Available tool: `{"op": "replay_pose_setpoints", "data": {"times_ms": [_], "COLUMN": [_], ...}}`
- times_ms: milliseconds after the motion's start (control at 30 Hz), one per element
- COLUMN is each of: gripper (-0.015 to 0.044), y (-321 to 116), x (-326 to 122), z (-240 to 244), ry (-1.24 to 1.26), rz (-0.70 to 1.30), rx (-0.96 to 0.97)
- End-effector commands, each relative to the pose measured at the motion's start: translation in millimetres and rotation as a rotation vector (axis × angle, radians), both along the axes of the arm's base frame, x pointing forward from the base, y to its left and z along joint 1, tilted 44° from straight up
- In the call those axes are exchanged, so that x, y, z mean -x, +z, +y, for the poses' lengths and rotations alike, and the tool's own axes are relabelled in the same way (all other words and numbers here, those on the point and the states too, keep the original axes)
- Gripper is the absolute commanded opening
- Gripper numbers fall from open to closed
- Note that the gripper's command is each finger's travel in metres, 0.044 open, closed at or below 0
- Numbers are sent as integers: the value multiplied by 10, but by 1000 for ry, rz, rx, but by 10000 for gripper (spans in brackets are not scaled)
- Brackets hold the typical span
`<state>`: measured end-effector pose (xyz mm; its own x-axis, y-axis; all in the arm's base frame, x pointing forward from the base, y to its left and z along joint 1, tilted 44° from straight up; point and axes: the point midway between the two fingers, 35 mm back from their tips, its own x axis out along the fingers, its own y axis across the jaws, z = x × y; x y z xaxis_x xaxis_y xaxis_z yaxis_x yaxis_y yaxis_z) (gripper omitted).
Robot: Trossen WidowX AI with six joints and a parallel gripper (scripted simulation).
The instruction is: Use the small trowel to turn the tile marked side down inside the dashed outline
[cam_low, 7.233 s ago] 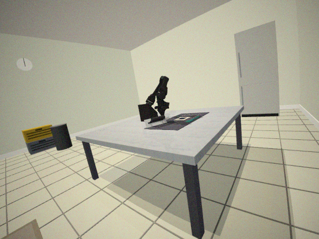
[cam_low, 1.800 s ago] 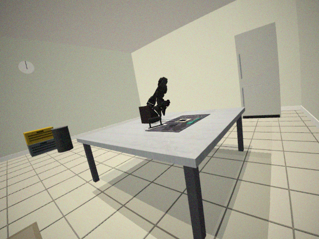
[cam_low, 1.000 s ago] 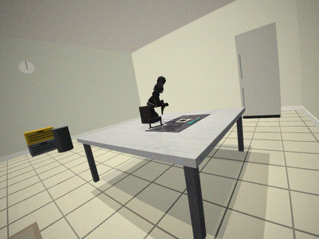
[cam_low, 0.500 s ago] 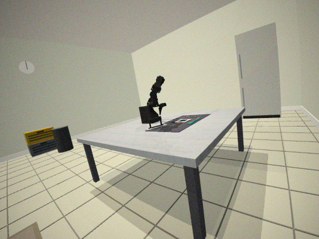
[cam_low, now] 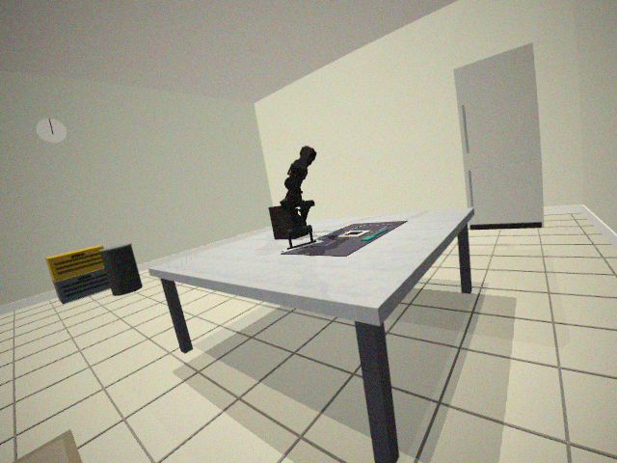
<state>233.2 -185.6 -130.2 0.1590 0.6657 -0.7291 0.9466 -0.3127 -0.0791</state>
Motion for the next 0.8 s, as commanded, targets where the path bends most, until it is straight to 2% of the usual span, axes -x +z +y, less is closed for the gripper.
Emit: {"op": "replay_pose_setpoints", "data": {"times_ms": [0,133,767], "gripper": [270,270,270], "y": [0,1,-163], "x": [65,99,66], "z": [6,10,152], "ry": [-102,-165,-181], "rz": [97,154,168], "rx": [-22,-36,-40]}}
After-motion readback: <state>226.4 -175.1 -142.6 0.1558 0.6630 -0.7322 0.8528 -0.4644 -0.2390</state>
